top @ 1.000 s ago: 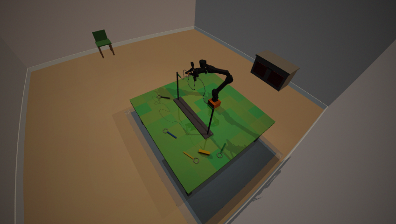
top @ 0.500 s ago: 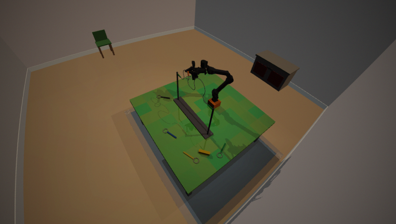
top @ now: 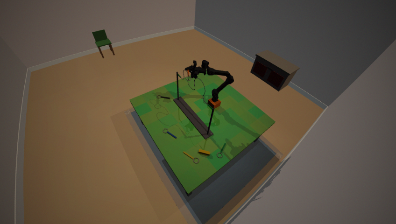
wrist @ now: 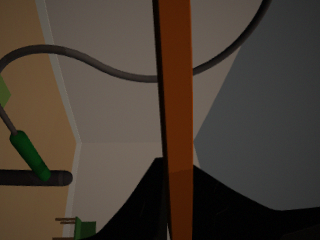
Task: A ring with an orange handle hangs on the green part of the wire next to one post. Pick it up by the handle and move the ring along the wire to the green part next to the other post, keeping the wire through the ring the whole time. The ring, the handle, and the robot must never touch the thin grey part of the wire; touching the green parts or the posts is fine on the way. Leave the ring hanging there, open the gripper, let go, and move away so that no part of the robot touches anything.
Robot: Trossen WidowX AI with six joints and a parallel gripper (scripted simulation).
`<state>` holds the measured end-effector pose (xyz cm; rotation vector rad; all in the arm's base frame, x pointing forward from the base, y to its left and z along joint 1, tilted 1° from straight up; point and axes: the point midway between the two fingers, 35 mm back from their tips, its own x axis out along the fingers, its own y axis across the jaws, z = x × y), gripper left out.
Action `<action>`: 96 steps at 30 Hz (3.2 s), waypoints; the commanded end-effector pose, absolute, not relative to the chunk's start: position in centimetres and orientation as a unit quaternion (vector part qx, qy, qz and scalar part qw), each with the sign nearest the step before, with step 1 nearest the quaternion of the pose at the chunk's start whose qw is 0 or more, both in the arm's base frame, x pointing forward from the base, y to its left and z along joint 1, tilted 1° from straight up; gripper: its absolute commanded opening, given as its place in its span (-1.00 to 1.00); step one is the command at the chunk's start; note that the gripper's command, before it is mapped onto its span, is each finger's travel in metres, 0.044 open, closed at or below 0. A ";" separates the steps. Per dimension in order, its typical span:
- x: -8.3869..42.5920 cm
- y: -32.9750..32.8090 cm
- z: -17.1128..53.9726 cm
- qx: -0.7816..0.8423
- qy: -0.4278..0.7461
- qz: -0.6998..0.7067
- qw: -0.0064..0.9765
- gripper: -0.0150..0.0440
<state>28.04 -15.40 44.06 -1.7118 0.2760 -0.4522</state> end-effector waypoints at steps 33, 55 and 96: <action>28.1 -16.8 40.8 -0.748 0.120 -0.198 0.622 -1.00; 28.4 -16.3 33.2 -0.570 0.170 -0.144 0.791 -1.00; 28.0 -5.9 23.4 -0.137 0.231 -0.016 0.963 -1.00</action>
